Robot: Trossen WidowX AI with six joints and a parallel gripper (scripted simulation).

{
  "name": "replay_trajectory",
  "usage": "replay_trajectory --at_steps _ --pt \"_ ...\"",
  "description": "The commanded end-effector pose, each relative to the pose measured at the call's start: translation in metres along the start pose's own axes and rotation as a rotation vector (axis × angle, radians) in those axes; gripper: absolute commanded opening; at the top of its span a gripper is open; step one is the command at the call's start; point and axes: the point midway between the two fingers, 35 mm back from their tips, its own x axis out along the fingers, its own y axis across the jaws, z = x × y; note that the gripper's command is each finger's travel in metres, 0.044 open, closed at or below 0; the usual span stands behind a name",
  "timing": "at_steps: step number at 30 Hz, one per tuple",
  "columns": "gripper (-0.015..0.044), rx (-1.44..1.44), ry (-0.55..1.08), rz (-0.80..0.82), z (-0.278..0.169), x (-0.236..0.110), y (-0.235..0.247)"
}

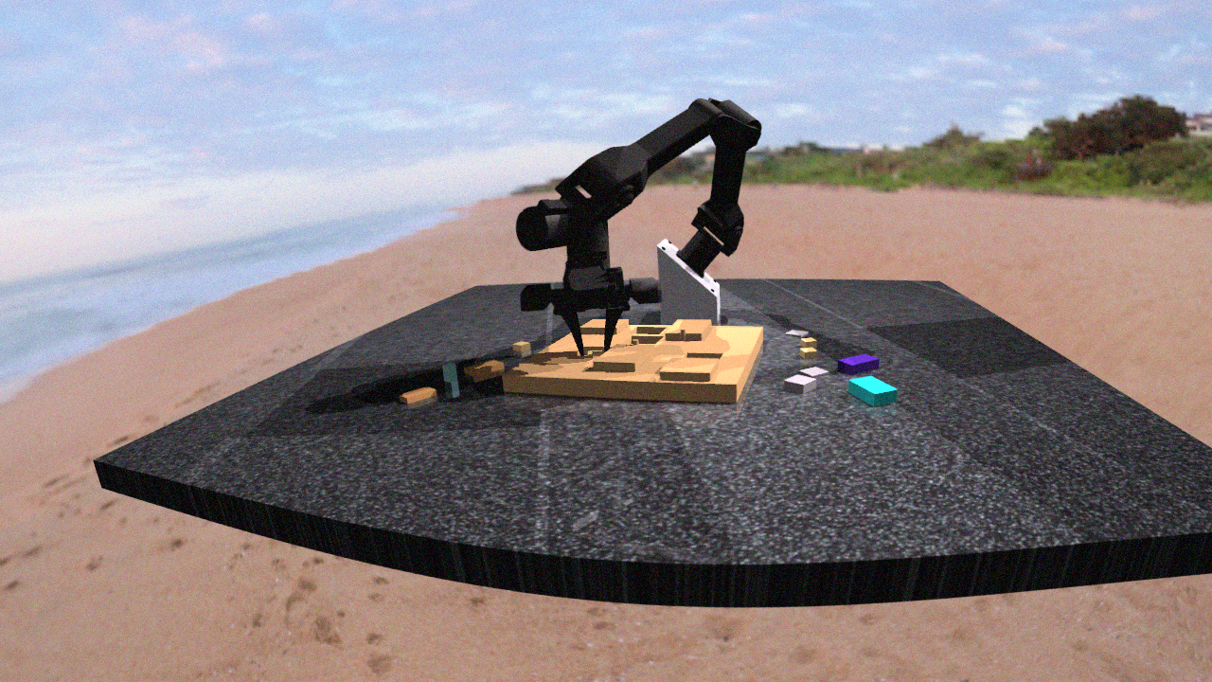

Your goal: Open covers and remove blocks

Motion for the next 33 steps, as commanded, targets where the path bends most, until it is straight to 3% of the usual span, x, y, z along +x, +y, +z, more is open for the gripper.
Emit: replay_trajectory --at_steps 1,11,33 --pt "0.0144 0.010 0.000 0.005 -0.002 0.002 0.001" --pt "0.0080 0.000 0.000 0.000 0.000 0.001 0.000" --pt "0.0080 0.005 0.001 0.001 0.000 -0.023 0.000"
